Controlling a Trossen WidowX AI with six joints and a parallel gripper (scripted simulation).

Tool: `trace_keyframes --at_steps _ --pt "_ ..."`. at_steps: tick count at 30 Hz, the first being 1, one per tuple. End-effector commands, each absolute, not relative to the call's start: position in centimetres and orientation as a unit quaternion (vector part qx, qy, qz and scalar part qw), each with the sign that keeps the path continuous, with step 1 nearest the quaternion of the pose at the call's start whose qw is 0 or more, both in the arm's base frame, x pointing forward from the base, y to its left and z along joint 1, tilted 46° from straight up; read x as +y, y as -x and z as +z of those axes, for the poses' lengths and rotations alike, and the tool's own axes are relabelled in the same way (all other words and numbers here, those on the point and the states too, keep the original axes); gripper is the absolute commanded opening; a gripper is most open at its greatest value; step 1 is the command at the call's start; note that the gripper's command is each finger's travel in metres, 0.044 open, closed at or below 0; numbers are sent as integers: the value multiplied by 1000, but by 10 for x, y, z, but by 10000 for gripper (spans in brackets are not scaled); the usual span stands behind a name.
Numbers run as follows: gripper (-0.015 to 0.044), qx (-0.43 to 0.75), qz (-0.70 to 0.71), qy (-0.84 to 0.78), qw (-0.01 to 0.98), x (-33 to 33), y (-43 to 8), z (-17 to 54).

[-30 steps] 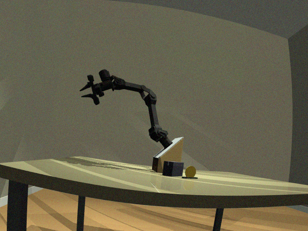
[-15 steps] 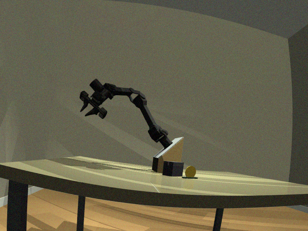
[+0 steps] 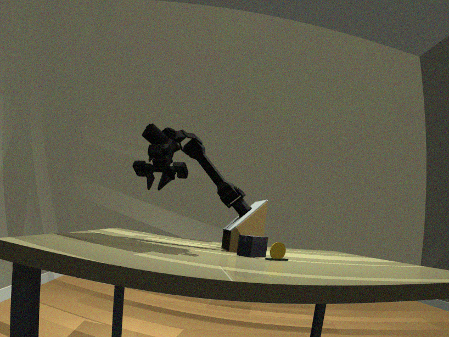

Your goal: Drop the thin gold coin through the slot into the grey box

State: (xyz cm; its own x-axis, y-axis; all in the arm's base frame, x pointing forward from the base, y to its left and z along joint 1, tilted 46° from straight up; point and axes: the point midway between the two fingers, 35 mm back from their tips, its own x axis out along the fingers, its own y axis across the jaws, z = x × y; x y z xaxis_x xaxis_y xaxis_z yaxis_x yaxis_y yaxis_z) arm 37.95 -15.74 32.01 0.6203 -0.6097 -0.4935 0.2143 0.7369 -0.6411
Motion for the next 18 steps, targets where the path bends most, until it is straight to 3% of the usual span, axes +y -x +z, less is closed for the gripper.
trace_keyframes --at_steps 1,18 --pt "161 402 -242 176 865 -124 -406 260" --pt "161 468 -348 -54 811 6 -418 96"
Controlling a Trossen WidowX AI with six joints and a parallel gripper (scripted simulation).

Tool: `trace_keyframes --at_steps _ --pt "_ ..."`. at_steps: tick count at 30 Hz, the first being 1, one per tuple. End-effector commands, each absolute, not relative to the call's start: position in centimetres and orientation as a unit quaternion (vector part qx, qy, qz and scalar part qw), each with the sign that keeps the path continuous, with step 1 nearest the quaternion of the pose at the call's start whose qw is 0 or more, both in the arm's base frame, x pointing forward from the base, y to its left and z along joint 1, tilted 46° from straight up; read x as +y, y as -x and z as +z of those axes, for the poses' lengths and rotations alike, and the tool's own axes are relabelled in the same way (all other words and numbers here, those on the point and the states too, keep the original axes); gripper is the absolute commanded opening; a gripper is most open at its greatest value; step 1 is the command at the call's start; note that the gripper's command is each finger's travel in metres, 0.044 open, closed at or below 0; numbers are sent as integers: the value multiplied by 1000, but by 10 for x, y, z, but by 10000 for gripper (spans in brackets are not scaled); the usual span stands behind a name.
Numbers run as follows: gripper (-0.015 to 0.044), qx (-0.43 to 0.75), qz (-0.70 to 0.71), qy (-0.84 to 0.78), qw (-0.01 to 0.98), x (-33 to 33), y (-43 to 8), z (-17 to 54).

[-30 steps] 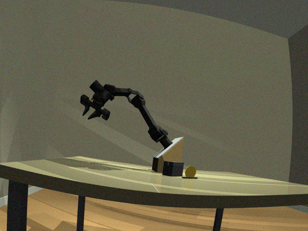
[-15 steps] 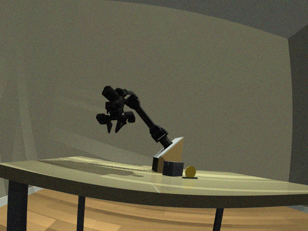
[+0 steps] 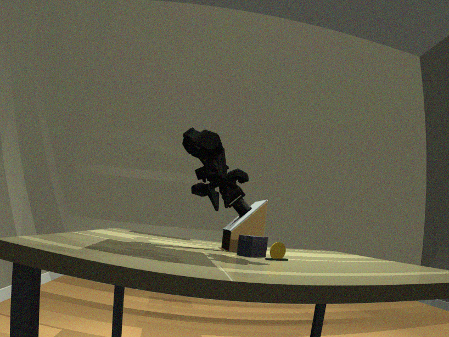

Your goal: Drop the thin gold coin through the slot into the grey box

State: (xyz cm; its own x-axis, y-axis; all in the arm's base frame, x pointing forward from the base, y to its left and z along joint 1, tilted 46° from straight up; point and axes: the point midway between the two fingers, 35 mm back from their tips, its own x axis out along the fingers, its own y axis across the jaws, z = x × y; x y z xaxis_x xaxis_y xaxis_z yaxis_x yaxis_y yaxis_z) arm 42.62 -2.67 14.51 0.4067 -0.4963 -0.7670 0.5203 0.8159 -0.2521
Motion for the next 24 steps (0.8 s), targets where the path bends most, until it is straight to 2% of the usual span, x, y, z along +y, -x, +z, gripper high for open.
trace_keyframes --at_steps 1,9,17,24 --pt "161 468 -358 -63 805 13 -416 88" --pt "161 445 -446 -115 768 67 -385 22" --pt "161 375 -530 -146 746 105 -341 -34" --pt "161 364 -538 -149 745 103 -336 -34"
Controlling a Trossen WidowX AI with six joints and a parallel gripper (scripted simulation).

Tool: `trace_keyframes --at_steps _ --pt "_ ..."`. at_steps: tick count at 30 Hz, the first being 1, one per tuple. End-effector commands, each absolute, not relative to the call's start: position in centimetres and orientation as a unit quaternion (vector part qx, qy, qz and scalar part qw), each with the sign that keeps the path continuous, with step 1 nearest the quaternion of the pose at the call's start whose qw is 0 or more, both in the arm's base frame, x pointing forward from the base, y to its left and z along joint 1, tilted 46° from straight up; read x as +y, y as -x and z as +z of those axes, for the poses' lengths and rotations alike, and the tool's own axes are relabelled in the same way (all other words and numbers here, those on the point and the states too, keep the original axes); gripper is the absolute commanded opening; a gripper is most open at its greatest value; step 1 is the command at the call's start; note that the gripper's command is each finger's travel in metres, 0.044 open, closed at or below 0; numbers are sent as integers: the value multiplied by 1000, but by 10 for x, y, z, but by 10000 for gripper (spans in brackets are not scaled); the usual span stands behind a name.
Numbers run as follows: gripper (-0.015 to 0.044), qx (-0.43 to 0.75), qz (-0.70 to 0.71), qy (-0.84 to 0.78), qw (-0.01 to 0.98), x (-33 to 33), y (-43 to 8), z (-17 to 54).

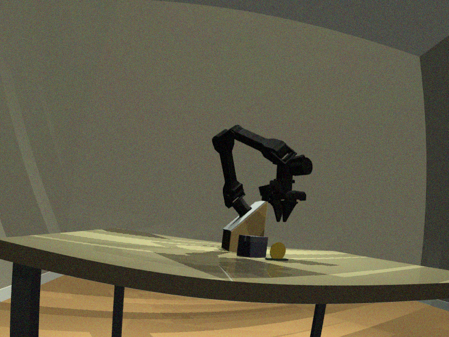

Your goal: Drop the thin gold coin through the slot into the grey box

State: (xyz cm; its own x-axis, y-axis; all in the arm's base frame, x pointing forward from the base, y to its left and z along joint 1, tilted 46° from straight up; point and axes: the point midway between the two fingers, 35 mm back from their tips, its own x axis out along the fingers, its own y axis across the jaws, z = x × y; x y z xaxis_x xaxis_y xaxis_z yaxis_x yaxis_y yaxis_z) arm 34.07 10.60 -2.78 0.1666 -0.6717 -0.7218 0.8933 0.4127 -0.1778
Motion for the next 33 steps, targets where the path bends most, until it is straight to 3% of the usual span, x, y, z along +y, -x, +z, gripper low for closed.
trace_keyframes --at_steps 1,33 --pt "161 364 -538 -149 745 103 -336 -34" --pt "161 364 -538 -149 746 56 -349 -83"
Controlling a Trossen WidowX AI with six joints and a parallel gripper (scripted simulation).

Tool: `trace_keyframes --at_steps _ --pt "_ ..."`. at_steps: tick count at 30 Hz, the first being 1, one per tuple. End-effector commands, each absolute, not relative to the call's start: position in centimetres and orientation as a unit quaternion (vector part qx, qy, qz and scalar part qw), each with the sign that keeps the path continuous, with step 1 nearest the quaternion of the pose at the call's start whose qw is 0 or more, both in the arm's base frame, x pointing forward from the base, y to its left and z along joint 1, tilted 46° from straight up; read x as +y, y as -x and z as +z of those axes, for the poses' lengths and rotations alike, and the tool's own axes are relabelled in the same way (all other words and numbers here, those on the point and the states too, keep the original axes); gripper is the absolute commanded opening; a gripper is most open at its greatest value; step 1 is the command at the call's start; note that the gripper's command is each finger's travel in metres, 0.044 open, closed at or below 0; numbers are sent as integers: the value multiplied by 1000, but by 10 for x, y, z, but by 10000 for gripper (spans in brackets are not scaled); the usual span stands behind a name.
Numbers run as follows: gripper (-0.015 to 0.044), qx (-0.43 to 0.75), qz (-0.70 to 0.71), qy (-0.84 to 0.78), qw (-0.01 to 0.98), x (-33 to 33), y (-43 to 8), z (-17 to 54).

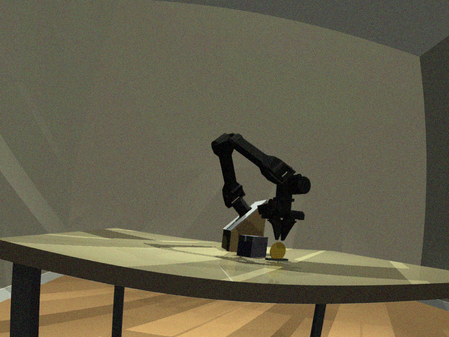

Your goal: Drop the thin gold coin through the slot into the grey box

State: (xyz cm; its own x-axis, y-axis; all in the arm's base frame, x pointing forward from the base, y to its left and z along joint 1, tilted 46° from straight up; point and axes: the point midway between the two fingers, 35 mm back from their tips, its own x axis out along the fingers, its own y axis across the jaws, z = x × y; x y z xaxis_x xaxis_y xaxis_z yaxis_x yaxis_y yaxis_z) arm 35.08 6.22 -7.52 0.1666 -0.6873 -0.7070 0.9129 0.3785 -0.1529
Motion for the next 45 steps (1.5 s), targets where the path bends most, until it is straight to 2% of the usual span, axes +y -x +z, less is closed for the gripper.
trace_keyframes --at_steps 1,35,41,45 --pt "161 364 -538 -149 746 55 -350 -84" --pt "161 362 -539 -147 746 19 -357 -118" --pt "3 362 -539 -147 746 19 -357 -118" --pt "0 362 -539 -147 746 19 -357 -118"
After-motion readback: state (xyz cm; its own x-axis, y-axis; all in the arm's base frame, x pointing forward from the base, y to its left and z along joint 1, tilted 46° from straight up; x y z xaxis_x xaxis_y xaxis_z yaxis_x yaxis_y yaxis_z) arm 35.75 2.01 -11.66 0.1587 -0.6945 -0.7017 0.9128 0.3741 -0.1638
